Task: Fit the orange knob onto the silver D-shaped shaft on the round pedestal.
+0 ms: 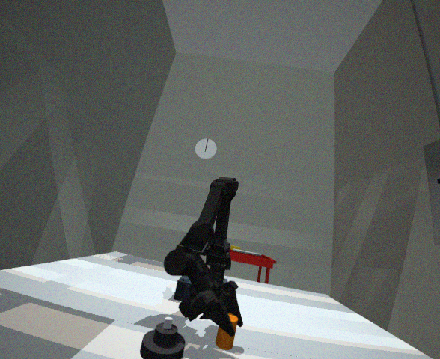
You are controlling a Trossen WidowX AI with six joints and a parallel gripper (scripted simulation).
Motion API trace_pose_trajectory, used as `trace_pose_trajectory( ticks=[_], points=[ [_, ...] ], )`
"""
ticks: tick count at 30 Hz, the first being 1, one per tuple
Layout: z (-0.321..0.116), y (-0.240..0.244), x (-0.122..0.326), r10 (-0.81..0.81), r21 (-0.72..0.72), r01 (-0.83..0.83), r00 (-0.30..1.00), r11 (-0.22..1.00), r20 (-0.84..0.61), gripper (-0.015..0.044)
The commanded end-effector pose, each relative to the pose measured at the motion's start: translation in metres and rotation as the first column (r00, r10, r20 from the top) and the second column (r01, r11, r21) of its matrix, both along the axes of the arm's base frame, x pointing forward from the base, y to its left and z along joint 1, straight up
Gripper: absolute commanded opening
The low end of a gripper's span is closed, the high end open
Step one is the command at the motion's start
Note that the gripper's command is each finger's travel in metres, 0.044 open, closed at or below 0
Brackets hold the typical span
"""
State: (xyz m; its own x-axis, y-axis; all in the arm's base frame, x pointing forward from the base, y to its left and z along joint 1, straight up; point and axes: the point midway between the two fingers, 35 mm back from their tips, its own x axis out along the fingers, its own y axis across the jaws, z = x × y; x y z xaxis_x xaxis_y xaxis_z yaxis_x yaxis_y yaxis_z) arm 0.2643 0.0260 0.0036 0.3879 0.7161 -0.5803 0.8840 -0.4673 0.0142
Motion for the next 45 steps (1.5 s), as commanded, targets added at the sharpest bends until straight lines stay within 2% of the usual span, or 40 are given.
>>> trace_pose_trajectory(
  ticks=[1,17,24,33,40,45],
  points=[
    [0.000,0.000,0.000,0.000,0.003,0.000,1.000,1.000,0.003,0.0260],
    [0.000,0.000,0.000,0.000,0.003,0.000,1.000,1.000,0.003,0.0260],
    [0.000,0.000,0.000,0.000,0.003,0.000,1.000,1.000,0.003,0.0440],
    [0.002,0.000,0.001,0.000,0.003,0.000,1.000,1.000,0.003,0.0440],
    [0.078,0.000,0.000,0.000,0.000,0.000,1.000,1.000,0.001,0.0440],
    [0.081,0.000,-0.001,0.000,0.000,0.000,1.000,1.000,0.001,0.0440]
  ],
)
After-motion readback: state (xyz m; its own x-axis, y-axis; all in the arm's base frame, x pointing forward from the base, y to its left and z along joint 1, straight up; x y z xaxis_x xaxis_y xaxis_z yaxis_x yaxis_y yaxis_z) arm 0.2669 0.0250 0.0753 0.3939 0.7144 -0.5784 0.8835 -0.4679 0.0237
